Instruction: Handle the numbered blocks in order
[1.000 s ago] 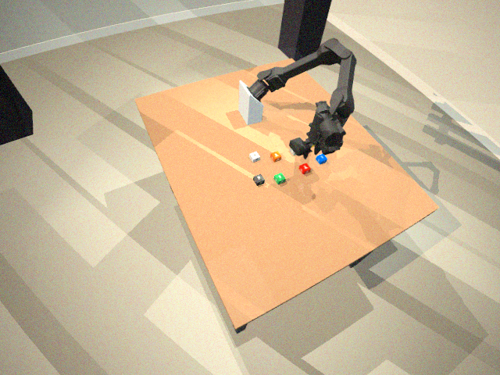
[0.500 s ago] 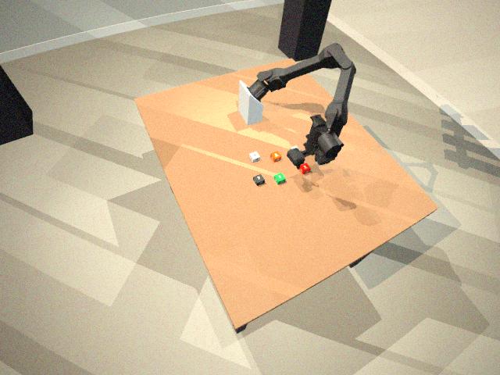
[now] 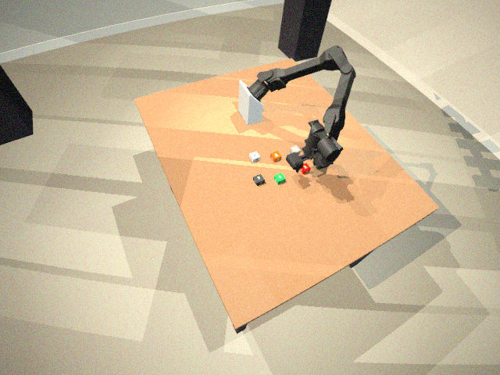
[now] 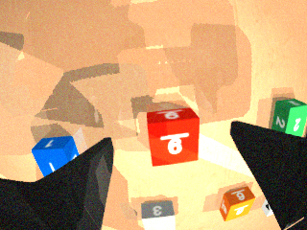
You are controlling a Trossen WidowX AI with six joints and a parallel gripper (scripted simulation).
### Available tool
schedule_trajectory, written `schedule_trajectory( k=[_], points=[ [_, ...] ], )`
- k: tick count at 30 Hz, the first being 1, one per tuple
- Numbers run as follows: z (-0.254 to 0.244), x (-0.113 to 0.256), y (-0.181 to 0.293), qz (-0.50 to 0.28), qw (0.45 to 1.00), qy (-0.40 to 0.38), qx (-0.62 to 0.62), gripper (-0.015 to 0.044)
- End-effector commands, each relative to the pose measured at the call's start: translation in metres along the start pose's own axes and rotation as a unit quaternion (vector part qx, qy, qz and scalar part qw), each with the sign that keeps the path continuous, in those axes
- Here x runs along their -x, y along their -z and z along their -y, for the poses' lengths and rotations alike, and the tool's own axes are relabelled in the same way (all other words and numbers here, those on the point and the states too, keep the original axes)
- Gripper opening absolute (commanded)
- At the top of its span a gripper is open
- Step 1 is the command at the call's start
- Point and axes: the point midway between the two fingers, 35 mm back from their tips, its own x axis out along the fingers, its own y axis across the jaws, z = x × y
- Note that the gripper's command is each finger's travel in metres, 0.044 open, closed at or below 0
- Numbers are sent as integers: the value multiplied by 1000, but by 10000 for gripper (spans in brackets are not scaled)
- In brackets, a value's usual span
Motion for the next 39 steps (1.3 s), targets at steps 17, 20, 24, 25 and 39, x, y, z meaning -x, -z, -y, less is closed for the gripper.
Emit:
schedule_trajectory(
  k=[17, 20, 24, 25, 39],
  points=[
    [1, -7, 4, -6, 1000, -3, -6, 120],
    [1, -7, 4, -6, 1000, -3, -6, 120],
    [1, -7, 4, -6, 1000, -3, -6, 120],
    [1, -7, 4, -6, 1000, -3, -6, 120],
    [1, -7, 4, -6, 1000, -3, -6, 120]
  ],
)
